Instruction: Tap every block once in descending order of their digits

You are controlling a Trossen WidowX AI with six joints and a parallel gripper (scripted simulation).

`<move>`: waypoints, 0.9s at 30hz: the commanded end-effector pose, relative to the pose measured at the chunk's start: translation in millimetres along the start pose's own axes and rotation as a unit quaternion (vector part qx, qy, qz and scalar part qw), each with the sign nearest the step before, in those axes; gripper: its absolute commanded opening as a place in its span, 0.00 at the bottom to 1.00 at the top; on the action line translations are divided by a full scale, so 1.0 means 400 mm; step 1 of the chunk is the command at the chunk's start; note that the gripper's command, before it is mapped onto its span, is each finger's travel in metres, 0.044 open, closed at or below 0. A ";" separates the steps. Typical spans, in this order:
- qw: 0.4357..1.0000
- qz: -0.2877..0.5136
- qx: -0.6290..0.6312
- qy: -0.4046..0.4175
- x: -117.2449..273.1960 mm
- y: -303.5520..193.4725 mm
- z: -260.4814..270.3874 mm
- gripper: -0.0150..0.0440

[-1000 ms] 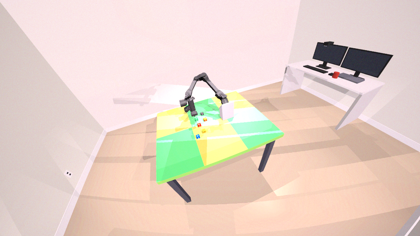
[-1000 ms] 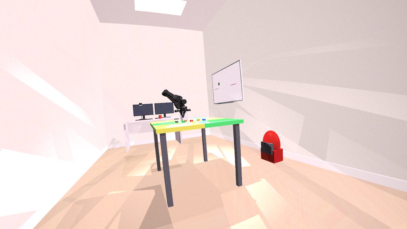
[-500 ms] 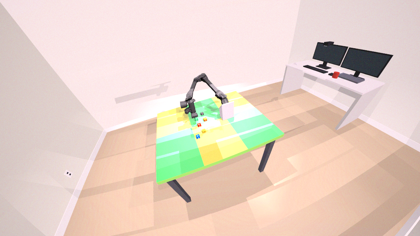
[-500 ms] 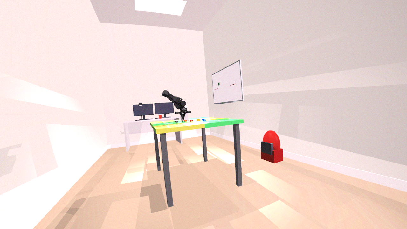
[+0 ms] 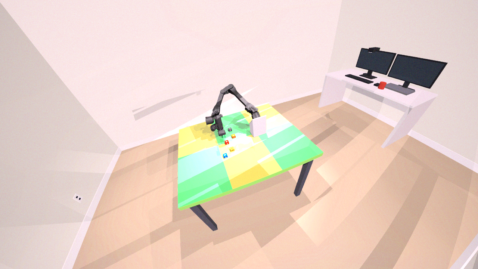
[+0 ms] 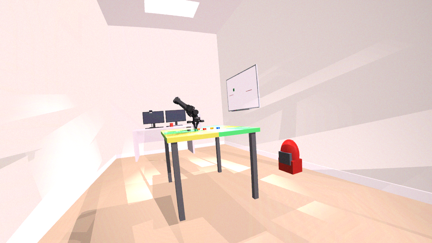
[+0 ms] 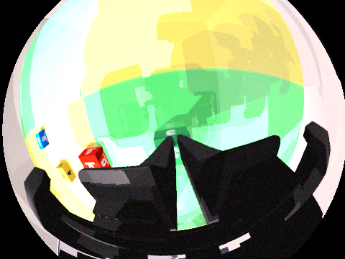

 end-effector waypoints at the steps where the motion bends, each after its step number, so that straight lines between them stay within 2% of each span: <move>1: 1.000 0.002 0.002 0.001 0.021 -0.001 0.002 0.29; 3: 1.000 0.005 0.005 0.001 0.061 -0.005 0.005 0.29; 9: 1.000 0.005 0.006 0.001 0.073 -0.005 0.006 0.29; 15: 1.000 0.005 0.006 0.003 0.262 -0.002 0.007 0.29; 22: 1.000 0.005 0.006 0.003 0.271 -0.020 0.019 0.29; 27: 1.000 0.006 0.008 0.006 0.277 -0.154 0.096 0.29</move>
Point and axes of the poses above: the point midway between the two fingers, 35 mm back from their tips, its own x axis back along the fingers, its own z axis across the jaws, y = z × x, the point moved 3 cm from there along x, back along the fingers, and after that the axes turned 2 degrees about x, right-handed, at the moved point
